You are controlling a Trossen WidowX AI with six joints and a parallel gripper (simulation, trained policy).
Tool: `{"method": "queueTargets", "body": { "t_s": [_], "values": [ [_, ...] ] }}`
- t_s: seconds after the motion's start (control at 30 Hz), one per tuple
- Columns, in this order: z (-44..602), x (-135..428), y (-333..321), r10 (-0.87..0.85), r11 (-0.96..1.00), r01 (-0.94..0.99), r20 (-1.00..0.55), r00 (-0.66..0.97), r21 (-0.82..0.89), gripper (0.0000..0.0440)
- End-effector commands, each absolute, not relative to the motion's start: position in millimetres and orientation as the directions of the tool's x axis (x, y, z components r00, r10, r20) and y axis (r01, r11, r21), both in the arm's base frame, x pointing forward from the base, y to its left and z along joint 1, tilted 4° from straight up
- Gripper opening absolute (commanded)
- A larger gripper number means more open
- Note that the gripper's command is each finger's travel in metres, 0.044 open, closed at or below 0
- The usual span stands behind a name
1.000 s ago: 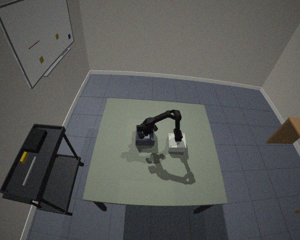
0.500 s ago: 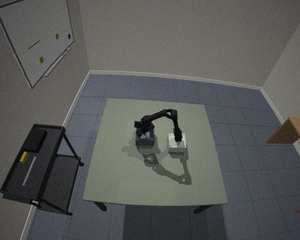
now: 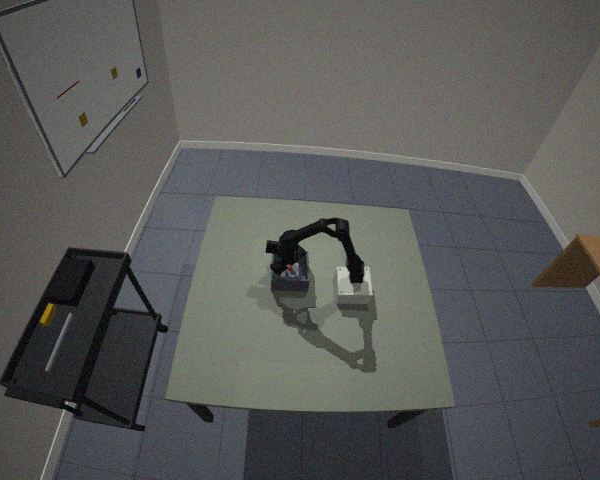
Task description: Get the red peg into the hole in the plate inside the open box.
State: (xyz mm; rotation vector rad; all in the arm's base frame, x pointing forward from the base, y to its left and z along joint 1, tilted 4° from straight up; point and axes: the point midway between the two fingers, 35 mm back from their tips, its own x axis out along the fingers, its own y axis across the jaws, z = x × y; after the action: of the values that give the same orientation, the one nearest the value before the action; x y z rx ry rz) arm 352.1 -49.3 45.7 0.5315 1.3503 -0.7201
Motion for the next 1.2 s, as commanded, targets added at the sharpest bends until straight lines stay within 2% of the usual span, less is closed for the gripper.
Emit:
{"method": "queueTargets", "body": {
  "t_s": [0.0, 0.27, 0.3, 0.7, 1.17],
  "values": [
    [49, 360, -50, -0.138, 0.689, 0.723, -0.988, 0.065, -0.049, 0.0222],
    [62, 387, -52, -0.077, 0.697, 0.717, -0.993, 0.085, 0.008, 0.0432],
    [64, 391, -52, -0.068, 0.698, 0.715, -0.994, 0.089, 0.016, 0.0440],
    [90, 438, -38, 0.020, 0.729, 0.666, -0.977, 0.210, 0.158, 0.0440],
    [90, 439, -37, 0.021, 0.730, 0.664, -0.977, 0.213, 0.161, 0.0440]
  ]
}}
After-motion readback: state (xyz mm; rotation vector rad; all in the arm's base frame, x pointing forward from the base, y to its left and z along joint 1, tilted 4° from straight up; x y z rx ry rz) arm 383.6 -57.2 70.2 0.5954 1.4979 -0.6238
